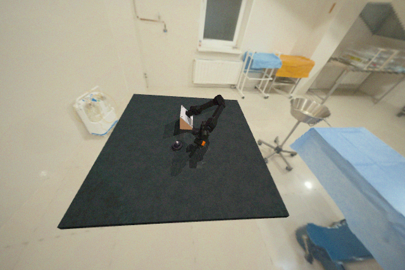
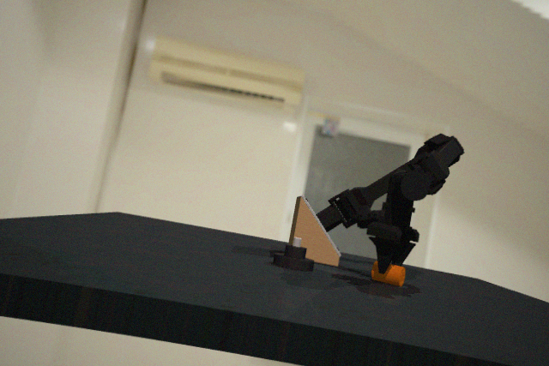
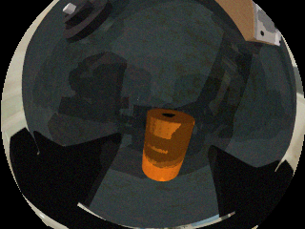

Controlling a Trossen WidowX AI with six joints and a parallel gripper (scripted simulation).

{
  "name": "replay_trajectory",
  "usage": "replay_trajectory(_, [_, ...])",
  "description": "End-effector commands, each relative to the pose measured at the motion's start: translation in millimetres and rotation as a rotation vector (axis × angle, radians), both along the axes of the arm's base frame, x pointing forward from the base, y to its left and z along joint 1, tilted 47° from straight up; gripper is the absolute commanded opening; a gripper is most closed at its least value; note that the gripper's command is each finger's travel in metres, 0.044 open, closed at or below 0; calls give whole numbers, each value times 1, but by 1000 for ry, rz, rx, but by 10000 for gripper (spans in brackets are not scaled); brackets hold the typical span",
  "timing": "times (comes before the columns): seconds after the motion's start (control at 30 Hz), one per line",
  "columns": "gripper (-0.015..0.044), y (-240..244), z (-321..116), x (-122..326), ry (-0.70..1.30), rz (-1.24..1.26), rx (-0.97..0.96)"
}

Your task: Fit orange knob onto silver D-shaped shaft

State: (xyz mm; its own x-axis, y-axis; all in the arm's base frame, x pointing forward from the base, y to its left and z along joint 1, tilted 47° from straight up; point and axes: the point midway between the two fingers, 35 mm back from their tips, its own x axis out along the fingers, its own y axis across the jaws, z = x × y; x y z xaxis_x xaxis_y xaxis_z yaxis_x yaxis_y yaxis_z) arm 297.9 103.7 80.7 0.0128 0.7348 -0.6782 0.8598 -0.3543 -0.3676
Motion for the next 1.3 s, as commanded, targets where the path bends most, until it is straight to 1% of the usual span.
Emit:
replay_trajectory(0.0, [440,-31,27,2,-13,-11,-4])
replay_trajectory(0.07, [440,-38,34,1,-12,-12,-2])
replay_trajectory(0.43, [440,-38,34,1,-8,-8,-10])
replay_trajectory(0.5, [440,-37,36,3,23,18,-71])
replay_trajectory(0.63, [440,-33,46,6,102,97,-265])
replay_trajectory(0.7, [440,-33,48,7,113,110,-297])
replay_trajectory(0.93, [440,-32,47,7,112,110,-297])
replay_trajectory(1.07, [440,-17,33,8,112,110,-296])
replay_trajectory(1.27, [440,-14,30,8,112,110,-296])
